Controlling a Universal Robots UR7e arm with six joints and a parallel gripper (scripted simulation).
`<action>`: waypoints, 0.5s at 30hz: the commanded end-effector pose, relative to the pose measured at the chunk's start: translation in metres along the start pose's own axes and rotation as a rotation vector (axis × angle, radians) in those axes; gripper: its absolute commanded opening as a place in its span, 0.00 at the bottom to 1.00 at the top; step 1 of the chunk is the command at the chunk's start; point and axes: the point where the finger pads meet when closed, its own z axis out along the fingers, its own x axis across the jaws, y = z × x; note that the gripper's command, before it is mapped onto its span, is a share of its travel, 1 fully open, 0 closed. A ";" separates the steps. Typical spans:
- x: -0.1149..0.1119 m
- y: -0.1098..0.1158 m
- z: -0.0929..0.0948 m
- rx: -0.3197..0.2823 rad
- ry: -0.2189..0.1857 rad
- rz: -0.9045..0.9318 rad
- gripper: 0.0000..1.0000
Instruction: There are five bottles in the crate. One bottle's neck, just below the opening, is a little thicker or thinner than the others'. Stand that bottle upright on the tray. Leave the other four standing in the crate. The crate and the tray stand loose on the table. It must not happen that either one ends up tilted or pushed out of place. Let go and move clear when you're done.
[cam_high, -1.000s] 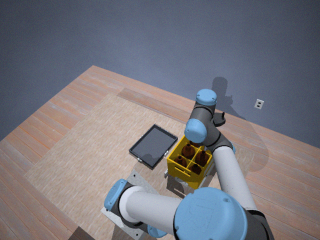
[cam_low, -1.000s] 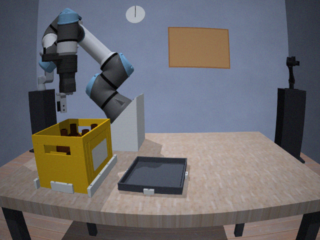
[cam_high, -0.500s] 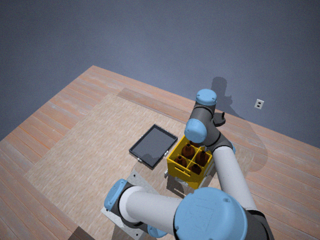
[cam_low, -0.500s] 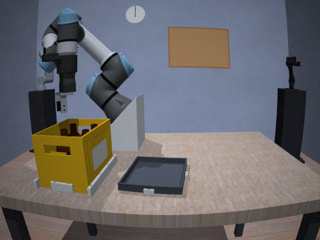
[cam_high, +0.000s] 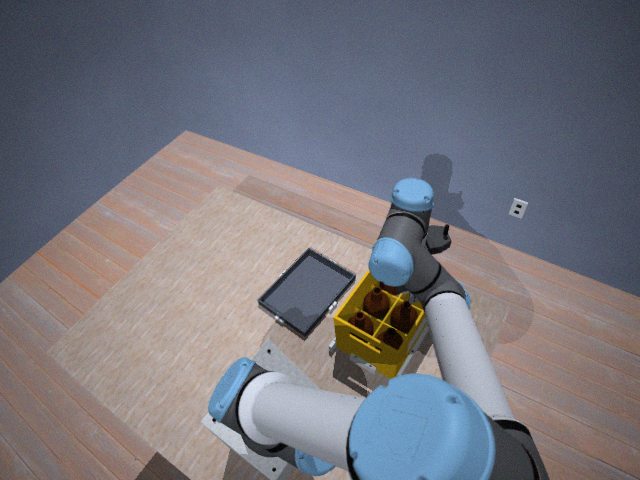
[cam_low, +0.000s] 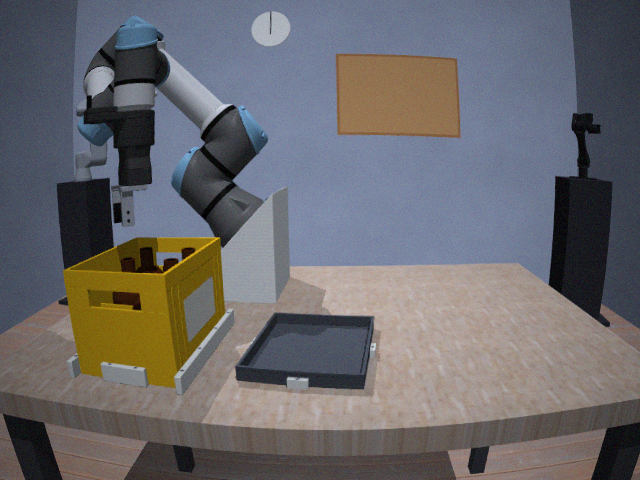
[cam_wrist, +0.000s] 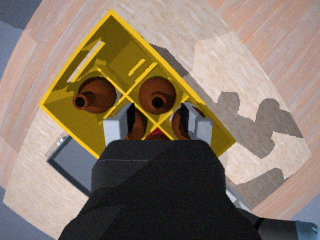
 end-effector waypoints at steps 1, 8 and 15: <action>0.000 0.000 0.001 0.001 -0.001 0.000 1.00; 0.000 0.000 0.005 0.001 -0.001 0.000 1.00; 0.000 0.000 0.013 0.001 -0.001 0.000 1.00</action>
